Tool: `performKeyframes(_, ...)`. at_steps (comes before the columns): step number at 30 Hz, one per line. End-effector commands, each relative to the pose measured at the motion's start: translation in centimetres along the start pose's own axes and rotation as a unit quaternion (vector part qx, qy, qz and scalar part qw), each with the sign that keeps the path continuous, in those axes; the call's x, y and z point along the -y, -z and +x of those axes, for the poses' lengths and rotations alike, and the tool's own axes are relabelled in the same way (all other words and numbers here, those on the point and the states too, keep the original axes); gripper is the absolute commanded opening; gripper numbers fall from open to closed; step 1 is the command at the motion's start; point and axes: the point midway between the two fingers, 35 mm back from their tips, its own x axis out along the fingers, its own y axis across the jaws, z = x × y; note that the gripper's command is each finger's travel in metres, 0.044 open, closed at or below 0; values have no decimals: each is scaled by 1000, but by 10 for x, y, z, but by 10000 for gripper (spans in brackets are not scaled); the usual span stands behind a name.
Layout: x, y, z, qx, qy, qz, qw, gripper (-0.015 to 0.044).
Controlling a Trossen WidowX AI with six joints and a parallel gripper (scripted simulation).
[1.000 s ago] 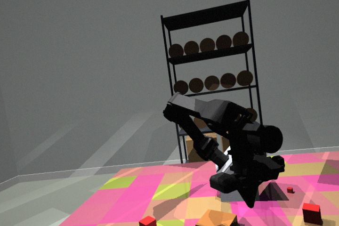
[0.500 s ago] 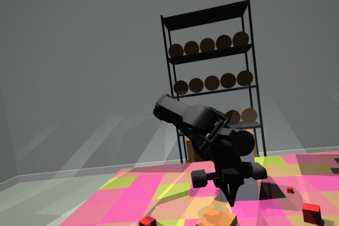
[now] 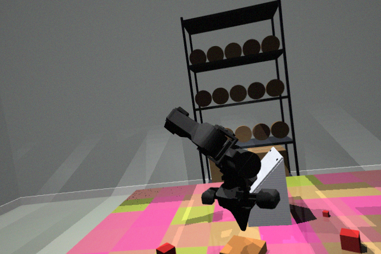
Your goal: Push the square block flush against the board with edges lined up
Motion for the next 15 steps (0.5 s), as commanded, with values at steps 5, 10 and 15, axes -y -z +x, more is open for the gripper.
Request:
performKeyframes(5,24,12,7,2,3,133,991,0)
performKeyframes(10,38,21,11,2,4,218,976,0)
performKeyframes(15,51,30,16,3,4,301,954,0)
